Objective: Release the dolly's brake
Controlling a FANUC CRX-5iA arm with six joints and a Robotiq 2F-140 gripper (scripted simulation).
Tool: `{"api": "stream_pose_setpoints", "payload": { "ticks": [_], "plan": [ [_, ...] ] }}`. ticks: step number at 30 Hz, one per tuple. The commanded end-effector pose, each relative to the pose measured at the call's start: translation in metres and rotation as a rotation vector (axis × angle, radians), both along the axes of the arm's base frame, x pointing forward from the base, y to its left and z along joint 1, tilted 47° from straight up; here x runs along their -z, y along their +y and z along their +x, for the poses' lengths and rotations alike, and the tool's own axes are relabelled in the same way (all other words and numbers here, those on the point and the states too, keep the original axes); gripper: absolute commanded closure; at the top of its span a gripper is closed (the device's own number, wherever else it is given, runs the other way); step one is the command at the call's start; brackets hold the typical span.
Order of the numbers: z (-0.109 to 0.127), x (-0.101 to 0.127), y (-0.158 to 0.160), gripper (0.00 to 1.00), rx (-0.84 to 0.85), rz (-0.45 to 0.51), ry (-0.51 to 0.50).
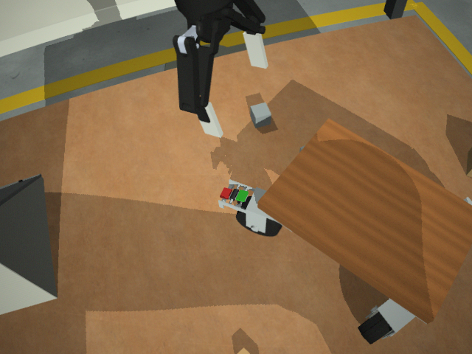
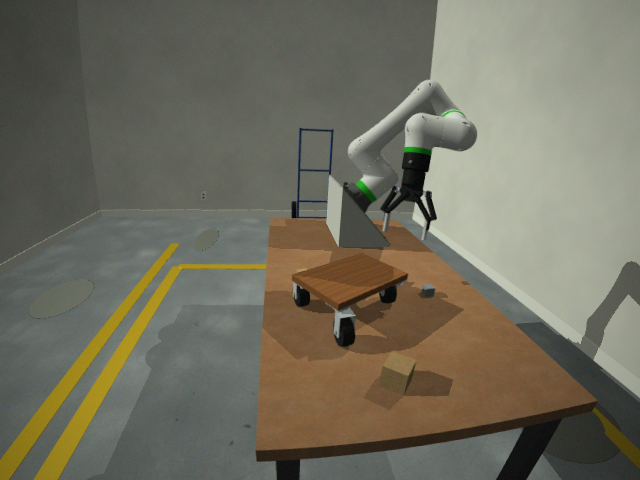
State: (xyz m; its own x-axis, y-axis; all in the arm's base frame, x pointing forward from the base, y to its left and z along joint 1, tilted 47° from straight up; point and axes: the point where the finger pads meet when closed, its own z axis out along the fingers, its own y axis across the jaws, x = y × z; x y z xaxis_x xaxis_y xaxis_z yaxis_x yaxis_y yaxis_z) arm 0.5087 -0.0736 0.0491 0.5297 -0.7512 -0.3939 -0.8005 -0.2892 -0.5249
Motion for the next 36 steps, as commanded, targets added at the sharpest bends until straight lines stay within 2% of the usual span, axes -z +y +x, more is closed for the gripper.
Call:
{"api": "stream_pose_setpoints", "payload": {
  "ticks": [1, 17, 18, 21, 24, 25, 26, 28, 29, 31, 32, 34, 35, 36],
  "plan": [
    [0.0, 0.0, 0.0, 0.0, 0.0, 0.0, 0.0],
    [0.0, 0.0, 0.0, 0.0, 0.0, 0.0, 0.0],
    [0.0, 0.0, 0.0, 1.0, 0.001, 0.0, 0.001],
    [-0.001, 0.002, -0.004, 1.0, 0.04, 0.02, 0.04],
    [-0.006, 0.01, -0.016, 1.0, 0.168, 0.083, 0.17],
    [-0.006, 0.01, -0.016, 1.0, 0.168, 0.083, 0.17],
    [-0.009, 0.014, -0.021, 1.0, 0.23, 0.113, 0.234],
    [-0.009, 0.014, -0.021, 1.0, 0.23, 0.113, 0.234],
    [-0.012, 0.018, -0.028, 1.0, 0.3, 0.145, 0.307],
    [-0.012, 0.018, -0.028, 1.0, 0.3, 0.145, 0.307],
    [-0.015, 0.022, -0.034, 1.0, 0.375, 0.18, 0.386],
    [-0.015, 0.022, -0.034, 1.0, 0.375, 0.18, 0.386],
    [-0.019, 0.027, -0.042, 1.0, 0.454, 0.215, 0.47],
    [-0.019, 0.027, -0.042, 1.0, 0.454, 0.215, 0.47]
  ]
}}
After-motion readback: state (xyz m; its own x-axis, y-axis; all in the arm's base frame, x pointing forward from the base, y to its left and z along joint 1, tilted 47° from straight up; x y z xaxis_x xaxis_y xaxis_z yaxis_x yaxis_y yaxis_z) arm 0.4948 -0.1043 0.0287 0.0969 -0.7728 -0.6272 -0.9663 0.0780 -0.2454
